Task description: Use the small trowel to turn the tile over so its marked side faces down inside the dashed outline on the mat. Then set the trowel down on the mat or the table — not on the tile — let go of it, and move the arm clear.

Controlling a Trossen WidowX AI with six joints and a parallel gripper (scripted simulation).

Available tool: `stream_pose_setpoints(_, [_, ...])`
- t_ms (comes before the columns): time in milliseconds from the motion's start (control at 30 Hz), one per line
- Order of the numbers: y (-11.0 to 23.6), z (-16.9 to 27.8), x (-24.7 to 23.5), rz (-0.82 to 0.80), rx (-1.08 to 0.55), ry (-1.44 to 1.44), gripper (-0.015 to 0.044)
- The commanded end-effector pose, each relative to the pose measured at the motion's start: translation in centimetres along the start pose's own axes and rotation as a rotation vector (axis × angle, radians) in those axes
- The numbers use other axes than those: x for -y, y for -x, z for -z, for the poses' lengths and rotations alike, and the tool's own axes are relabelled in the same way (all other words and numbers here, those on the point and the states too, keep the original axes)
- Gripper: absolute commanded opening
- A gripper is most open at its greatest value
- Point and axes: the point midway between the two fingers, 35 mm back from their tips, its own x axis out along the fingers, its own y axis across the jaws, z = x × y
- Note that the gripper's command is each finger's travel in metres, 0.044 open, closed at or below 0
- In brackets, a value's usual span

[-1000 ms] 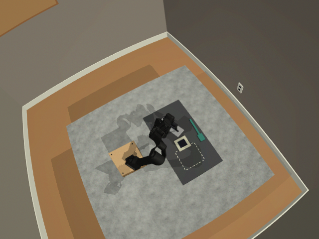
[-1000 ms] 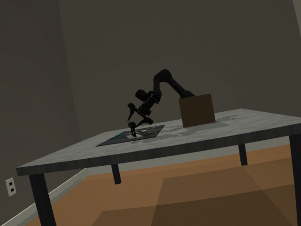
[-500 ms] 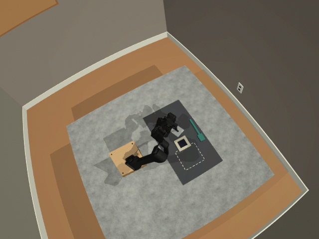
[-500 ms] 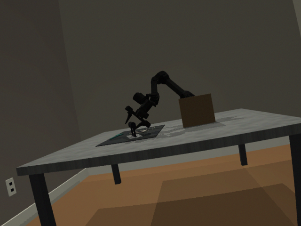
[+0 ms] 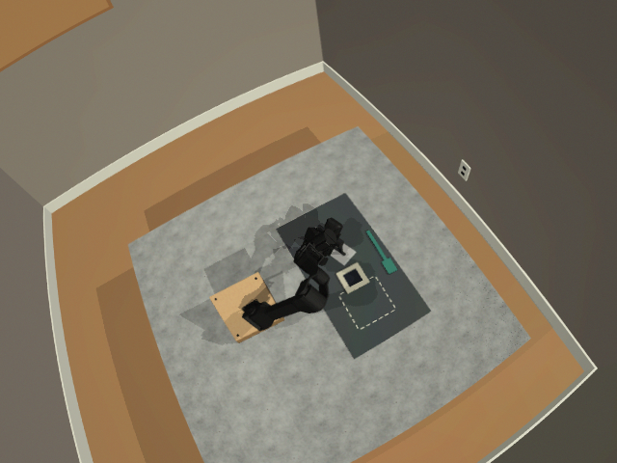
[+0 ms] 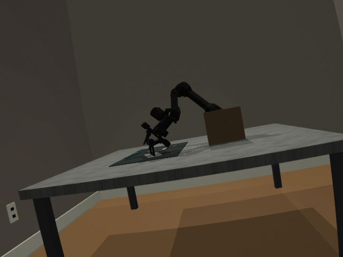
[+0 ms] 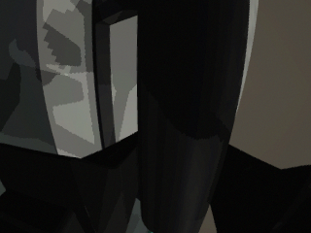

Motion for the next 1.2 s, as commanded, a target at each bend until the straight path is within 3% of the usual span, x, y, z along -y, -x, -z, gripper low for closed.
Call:
stream_pose_setpoints(0, [-0.1,-0.1,0.0,0.003,0.005,0.006,0.0116])
stream_pose_setpoints(567, [-0.1,-0.1,0.0,0.003,0.005,0.006,0.0003])
stream_pose_setpoints(1167, [3.9,-0.1,4.7,0.001,0.003,0.002,0.0])
